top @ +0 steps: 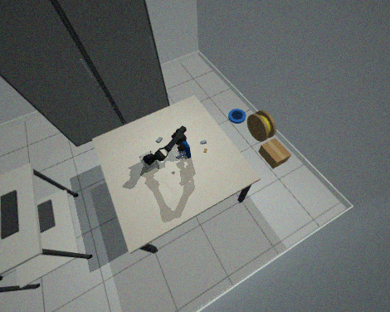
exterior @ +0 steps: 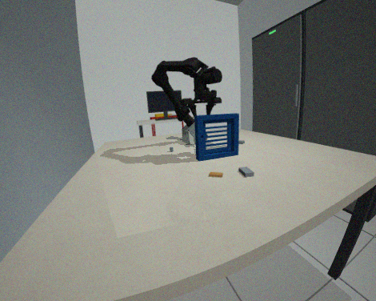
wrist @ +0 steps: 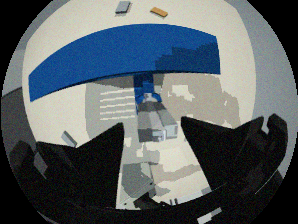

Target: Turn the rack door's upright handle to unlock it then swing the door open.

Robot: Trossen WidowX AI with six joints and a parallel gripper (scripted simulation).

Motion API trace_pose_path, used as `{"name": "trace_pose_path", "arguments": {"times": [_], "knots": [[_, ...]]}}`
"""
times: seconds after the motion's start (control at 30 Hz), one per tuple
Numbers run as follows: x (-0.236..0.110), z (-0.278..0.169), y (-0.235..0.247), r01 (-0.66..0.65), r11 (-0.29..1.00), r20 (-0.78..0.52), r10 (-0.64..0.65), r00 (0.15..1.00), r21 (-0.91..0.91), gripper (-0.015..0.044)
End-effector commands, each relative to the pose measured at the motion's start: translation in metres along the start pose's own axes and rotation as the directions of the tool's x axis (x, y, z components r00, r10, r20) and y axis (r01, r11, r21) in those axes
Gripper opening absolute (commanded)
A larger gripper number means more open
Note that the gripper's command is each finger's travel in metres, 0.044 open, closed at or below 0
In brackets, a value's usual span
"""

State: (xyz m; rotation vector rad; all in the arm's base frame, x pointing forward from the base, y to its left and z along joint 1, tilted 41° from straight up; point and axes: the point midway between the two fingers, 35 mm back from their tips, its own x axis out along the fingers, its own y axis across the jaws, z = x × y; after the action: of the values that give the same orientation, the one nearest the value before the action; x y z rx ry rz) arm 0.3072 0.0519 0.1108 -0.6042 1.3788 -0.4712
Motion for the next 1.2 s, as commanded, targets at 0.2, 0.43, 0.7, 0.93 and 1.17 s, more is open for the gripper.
{"name": "trace_pose_path", "arguments": {"times": [0.2, 0.43, 0.7, 0.93, 1.17], "knots": [[0.017, -0.001, -0.002, 0.008, 1.0, -0.003, -0.008, 1.0, -0.002, 0.0282], [0.029, -0.002, -0.003, 0.01, 1.0, -0.003, -0.01, 1.0, -0.002, 0.0282], [0.031, -0.003, -0.003, 0.01, 1.0, -0.003, -0.01, 1.0, -0.001, 0.0151], [0.031, -0.003, -0.003, 0.01, 1.0, -0.003, -0.01, 1.0, -0.001, 0.0084], [0.031, -0.003, -0.003, 0.01, 1.0, -0.003, -0.01, 1.0, -0.001, 0.0038]]}}
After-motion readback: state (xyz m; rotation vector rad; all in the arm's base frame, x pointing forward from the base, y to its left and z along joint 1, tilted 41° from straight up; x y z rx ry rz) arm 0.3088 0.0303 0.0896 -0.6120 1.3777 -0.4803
